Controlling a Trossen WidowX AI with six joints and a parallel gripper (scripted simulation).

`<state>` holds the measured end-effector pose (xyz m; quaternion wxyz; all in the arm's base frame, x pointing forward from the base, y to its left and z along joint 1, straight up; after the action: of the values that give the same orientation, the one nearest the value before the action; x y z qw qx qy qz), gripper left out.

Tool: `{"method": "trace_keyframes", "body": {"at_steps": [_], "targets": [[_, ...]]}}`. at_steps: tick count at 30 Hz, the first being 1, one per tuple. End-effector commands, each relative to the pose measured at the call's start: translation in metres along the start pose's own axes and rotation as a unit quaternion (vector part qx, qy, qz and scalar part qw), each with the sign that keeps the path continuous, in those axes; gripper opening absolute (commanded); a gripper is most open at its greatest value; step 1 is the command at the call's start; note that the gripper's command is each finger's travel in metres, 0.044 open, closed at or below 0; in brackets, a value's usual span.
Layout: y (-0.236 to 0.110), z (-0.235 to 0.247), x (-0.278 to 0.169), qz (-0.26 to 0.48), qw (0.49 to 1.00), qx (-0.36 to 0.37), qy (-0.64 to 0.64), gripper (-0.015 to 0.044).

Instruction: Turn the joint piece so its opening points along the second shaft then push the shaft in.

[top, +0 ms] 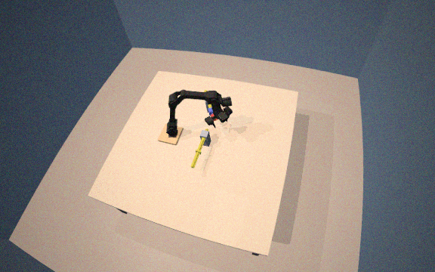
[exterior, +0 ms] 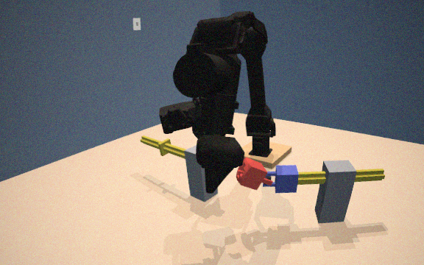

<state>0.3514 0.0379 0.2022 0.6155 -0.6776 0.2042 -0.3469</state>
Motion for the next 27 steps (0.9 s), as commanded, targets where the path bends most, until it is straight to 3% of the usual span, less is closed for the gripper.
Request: {"method": "trace_keyframes", "body": {"at_steps": [1,15,27], "targets": [[0.006,-0.001,-0.003,-0.002,1.000,0.001,0.003,0.0440],[-0.007,0.007,-0.067,0.001,1.000,0.002,0.003,0.0440],[0.005,0.008,-0.070,0.001,1.000,0.001,0.003,0.0440]]}}
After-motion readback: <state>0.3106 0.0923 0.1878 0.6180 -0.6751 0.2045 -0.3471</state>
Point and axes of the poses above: the point midway between the two fingers, 35 mm back from their tips, its own y axis out along the fingers, its own z axis across the jaws, x = y × z, the point moved 6 cm from there along -y, back along the fingers, and after that the axes turned 7 degrees about -y, right-handed, at the moved point
